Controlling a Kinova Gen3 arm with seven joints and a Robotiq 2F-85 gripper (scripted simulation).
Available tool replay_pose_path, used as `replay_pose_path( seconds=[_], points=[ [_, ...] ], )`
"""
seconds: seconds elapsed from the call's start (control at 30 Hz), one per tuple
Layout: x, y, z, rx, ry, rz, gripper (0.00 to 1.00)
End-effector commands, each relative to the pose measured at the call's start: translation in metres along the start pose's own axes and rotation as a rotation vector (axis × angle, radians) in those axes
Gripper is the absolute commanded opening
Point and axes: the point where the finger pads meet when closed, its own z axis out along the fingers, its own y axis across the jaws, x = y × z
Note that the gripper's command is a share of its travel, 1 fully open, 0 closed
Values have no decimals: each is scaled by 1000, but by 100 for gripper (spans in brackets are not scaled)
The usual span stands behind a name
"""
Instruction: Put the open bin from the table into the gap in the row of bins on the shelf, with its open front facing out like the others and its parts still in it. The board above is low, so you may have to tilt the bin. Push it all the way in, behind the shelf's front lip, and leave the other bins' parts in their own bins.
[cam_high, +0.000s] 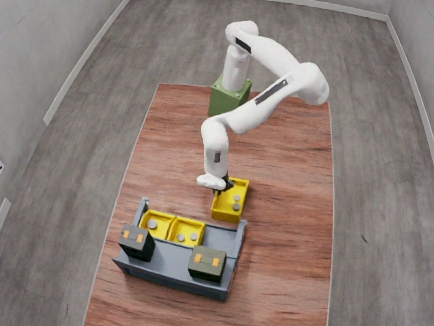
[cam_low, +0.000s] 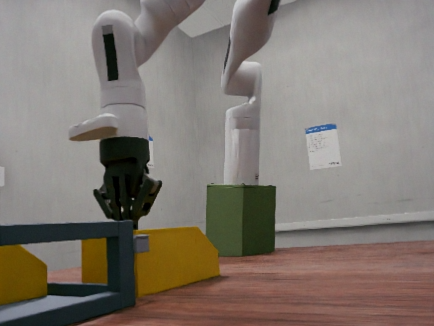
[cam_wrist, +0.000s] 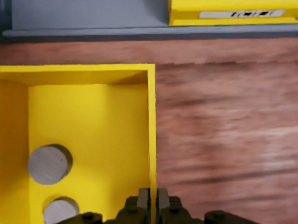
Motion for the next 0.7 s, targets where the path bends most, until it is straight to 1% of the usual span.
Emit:
replay_pose_path(
  seconds=[0.0,0.17,0.2,0.67],
  points=[
    [0,0,0,0,1,0,10],
    [0,0,0,0,1,0,10],
    [1,0,-1,0,2,0,35],
    [1,0,-1,0,2,0,35]
  ],
)
